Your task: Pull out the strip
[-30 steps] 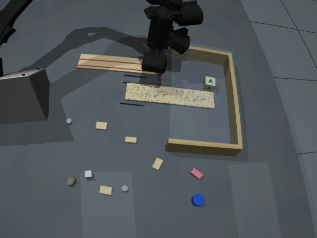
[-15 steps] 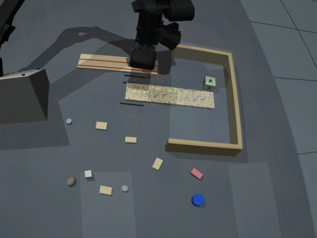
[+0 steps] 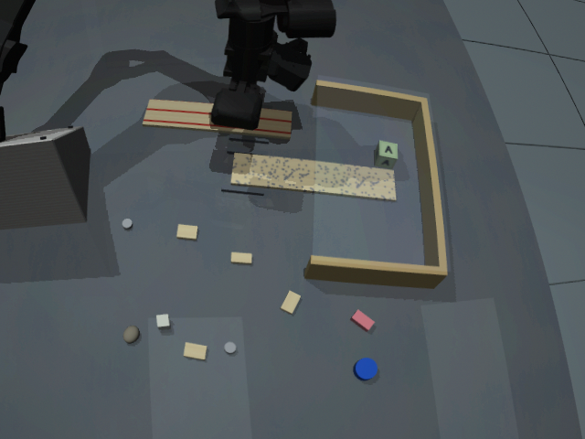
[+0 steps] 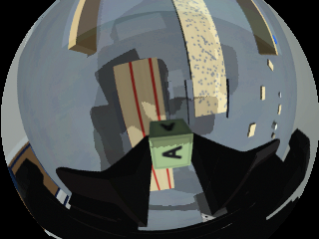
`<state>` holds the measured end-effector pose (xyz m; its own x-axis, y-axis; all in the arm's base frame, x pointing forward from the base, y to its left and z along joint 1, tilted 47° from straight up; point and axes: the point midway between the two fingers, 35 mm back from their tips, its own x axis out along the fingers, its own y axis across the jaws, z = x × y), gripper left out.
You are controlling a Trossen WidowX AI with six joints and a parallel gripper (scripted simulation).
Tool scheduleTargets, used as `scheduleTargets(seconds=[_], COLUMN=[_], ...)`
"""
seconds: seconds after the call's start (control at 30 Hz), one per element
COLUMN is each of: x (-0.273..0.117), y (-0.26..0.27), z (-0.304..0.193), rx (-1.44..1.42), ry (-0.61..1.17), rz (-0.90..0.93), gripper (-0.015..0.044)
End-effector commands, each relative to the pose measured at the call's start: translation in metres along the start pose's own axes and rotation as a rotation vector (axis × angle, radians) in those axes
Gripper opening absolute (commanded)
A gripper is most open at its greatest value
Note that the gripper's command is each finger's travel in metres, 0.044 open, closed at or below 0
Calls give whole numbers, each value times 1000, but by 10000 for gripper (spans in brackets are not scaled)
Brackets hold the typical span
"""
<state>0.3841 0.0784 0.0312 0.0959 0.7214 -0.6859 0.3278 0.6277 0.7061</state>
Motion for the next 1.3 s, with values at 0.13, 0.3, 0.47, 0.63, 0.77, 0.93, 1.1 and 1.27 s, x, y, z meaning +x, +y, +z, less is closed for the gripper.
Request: scheduleTargets(seconds=[0.13, 0.3, 0.47, 0.63, 0.77, 0.93, 1.1, 1.27], x=[-1, -1, 0, 1, -3, -31, -35, -35], y=[-16, -25, -35, -43, -44, -44, -44, -44], z=[-25, -40, -57, -71, -72, -71, -72, -72], rx=[1, 1, 2, 3, 3, 3, 3, 3], ry=[1, 2, 3, 3, 3, 3, 3, 3], rz=[3, 3, 3, 3, 2, 1, 1, 1], gripper=[0, 0, 0, 0, 0, 0, 0, 0])
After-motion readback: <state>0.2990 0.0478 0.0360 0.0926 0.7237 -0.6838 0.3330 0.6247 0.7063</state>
